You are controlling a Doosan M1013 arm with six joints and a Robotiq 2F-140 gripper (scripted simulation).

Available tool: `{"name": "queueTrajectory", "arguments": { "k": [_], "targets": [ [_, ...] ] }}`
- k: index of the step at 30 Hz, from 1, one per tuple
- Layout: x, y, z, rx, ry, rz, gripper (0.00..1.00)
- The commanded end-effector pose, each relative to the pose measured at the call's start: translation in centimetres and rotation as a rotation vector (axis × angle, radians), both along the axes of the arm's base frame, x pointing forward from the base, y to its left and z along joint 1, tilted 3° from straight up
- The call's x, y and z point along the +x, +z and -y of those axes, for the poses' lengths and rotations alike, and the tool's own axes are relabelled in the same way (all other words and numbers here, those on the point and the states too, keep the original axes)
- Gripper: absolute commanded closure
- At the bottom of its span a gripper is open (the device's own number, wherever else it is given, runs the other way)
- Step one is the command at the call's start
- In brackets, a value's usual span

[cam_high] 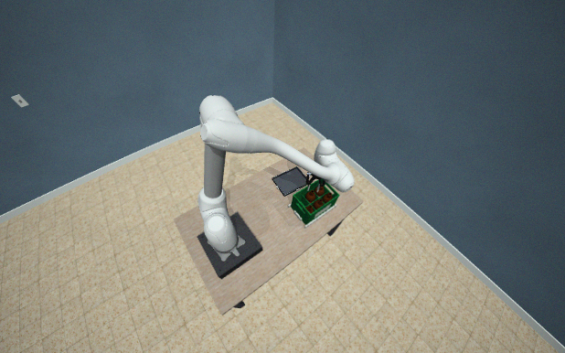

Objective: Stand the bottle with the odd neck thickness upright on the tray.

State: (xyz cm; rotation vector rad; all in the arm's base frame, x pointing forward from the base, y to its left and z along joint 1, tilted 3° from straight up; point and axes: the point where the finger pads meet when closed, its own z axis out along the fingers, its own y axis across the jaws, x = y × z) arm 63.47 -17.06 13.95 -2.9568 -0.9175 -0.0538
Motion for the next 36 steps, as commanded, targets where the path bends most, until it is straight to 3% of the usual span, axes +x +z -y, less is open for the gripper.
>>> {"name": "queueTrajectory", "arguments": {
  "k": [1,36],
  "targets": [
    [-0.2,-0.6,-0.2,0.0,-0.004,-0.003,0.62],
    [-0.1,-4.0,-0.4,0.0,-0.004,-0.003,0.62]
  ]
}}
